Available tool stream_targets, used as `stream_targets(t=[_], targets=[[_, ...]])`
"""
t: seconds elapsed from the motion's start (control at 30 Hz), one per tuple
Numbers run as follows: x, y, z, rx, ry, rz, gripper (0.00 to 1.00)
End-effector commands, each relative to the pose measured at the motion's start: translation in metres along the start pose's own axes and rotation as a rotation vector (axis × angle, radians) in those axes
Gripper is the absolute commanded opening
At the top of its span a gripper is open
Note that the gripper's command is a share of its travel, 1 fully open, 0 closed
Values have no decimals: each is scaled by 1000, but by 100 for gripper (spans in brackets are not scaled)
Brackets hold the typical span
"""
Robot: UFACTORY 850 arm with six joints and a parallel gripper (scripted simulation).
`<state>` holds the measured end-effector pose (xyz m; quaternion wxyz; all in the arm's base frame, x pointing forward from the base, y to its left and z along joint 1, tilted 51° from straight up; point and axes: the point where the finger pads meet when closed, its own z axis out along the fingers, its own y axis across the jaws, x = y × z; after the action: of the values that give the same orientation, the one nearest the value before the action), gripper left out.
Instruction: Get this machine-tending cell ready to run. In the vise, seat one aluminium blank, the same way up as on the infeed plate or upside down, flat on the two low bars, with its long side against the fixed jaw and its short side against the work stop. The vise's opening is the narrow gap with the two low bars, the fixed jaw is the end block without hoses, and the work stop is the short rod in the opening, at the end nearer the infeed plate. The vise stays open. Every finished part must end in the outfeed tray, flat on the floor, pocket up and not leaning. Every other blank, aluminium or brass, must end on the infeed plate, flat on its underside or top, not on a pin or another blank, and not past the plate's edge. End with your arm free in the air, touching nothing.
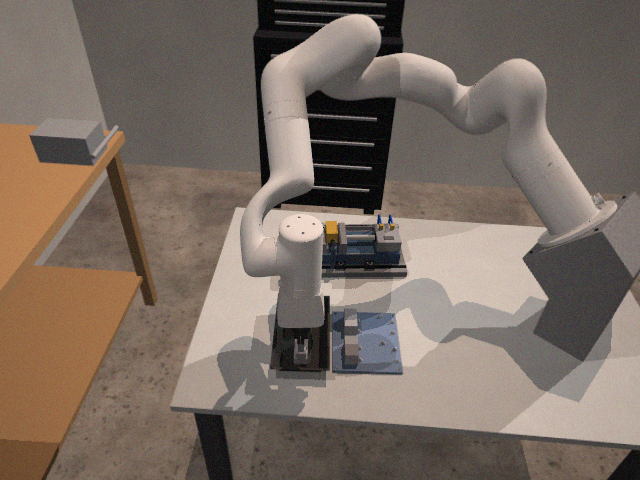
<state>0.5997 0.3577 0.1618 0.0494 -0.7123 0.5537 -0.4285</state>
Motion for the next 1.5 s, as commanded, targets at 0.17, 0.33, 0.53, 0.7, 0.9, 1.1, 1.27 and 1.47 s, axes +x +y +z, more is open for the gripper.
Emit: stream_targets(t=[0.17, 0.33, 0.53, 0.7, 0.9, 1.1, 1.27, 1.47], targets=[[0, -1, -3, 1, -1, 0, 0], [0, -1, -9, 1, -1, 0, 0], [0, -1, -22, 1, -1, 0, 0], [0, -1, -29, 1, -1, 0, 0], [0, -1, -45, 1, -1, 0, 0], [0, -1, -58, 1, -1, 0, 0], [0, -1, -62, 1, -1, 0, 0], [0, -1, -66, 1, -1, 0, 0]])
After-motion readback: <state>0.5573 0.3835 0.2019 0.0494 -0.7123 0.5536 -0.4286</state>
